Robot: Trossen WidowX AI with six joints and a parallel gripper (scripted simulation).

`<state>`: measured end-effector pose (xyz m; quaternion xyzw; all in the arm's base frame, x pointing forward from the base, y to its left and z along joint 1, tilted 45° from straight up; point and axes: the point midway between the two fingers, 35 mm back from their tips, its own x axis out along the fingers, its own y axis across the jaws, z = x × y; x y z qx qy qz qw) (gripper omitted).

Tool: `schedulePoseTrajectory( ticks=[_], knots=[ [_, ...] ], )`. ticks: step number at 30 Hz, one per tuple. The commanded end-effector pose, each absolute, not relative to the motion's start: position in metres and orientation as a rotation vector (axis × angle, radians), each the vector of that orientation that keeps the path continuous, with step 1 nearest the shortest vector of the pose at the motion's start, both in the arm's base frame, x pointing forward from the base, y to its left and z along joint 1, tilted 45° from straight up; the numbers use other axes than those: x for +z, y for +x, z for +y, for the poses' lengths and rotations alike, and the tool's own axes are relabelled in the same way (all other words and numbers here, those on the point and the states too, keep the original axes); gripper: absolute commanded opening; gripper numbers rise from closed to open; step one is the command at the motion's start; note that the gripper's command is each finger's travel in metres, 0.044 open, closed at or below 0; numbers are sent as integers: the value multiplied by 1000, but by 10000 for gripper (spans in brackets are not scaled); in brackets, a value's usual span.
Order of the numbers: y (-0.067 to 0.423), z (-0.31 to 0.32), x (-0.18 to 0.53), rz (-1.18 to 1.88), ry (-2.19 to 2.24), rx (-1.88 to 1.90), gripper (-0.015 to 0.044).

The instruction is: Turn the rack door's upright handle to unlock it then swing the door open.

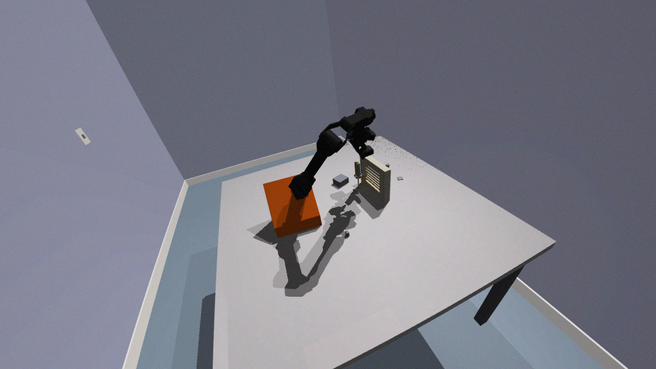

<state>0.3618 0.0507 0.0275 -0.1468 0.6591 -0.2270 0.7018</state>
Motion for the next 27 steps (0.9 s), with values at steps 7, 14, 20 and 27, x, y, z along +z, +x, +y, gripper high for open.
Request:
schedulePoseTrajectory(
  ticks=[7,14,20,27],
  knots=[
    [355,54,9,1560,-482,-612,281],
    [351,55,1,1593,-557,-655,281],
    [351,52,-3,1593,-557,-654,281],
    [350,44,-12,1593,-557,-654,281]
  ],
)
